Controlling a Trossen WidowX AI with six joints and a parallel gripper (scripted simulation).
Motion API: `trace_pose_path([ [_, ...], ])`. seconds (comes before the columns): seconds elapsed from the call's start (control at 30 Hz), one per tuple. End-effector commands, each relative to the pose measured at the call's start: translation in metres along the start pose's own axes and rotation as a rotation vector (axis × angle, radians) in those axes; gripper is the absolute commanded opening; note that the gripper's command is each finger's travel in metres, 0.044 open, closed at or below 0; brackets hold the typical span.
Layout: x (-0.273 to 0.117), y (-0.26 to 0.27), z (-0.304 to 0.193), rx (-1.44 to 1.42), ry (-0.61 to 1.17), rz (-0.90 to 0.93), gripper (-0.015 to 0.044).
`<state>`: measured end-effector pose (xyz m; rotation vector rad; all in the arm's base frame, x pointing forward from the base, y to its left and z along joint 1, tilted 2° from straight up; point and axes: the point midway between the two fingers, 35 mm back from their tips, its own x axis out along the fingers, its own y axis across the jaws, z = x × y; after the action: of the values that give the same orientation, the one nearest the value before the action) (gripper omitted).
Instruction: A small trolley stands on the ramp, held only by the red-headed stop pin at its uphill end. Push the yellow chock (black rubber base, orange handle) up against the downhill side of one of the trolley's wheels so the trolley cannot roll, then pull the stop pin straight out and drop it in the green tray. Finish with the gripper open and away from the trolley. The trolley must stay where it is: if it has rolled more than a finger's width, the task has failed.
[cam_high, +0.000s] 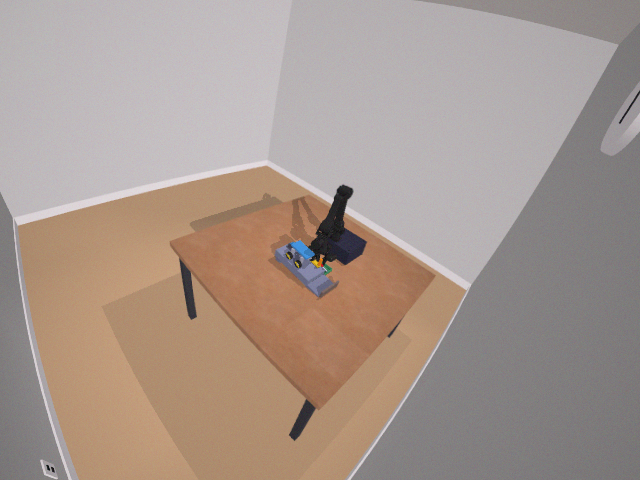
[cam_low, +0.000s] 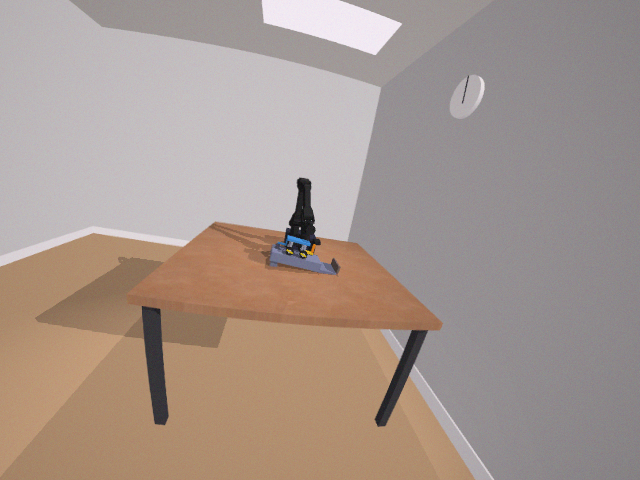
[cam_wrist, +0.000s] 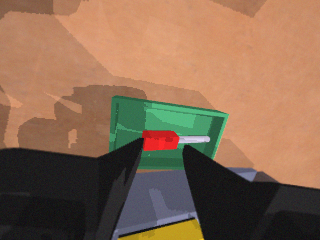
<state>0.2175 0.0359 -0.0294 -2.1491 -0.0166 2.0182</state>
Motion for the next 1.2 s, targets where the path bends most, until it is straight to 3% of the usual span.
trace_pose_path([
  [0.0, 0.002, 0.002, 0.001, -0.003, -0.001, -0.004, 0.019],
  [0.2, 0.003, 0.003, 0.002, -0.003, -0.001, -0.004, 0.019],
  [0.4, 0.002, 0.003, 0.001, 0.001, -0.001, 0.0, 0.034],
  [0.83, -0.024, -0.001, 0.004, -0.003, -0.001, -0.004, 0.034],
  [0.97, -0.033, -0.002, 0.004, -0.003, -0.001, -0.004, 0.044],
  [1.17, -0.051, -0.005, 0.004, -0.003, -0.001, -0.004, 0.044],
])
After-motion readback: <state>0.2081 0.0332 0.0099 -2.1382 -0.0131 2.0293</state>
